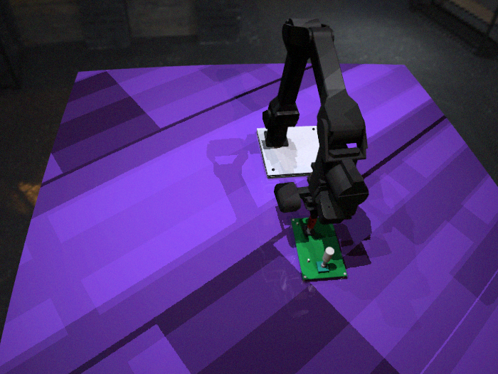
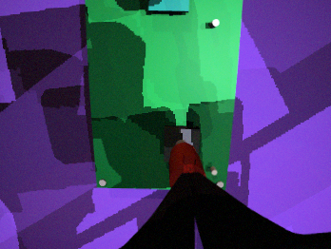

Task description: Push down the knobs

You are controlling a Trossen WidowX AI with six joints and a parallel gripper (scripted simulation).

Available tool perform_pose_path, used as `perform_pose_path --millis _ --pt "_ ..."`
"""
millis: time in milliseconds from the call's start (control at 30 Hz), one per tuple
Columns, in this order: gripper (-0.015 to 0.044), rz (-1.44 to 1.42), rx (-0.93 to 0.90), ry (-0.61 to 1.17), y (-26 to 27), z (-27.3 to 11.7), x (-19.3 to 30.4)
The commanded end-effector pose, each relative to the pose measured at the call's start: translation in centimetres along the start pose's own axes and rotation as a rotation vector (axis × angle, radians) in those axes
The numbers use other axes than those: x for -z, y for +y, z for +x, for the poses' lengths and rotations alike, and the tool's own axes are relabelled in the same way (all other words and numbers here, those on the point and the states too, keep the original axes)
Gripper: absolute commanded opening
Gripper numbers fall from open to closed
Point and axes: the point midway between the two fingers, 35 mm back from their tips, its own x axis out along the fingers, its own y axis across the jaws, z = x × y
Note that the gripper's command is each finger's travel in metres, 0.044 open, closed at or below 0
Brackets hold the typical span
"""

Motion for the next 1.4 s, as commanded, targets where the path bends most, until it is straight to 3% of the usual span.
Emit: perform_pose_path --millis 0,1367 --pt "0.0000 0.003 -0.006 0.009 0.1 1.3 -0.2" --pt "0.0000 0.003 -0.006 0.009 0.1 2.3 -0.2"
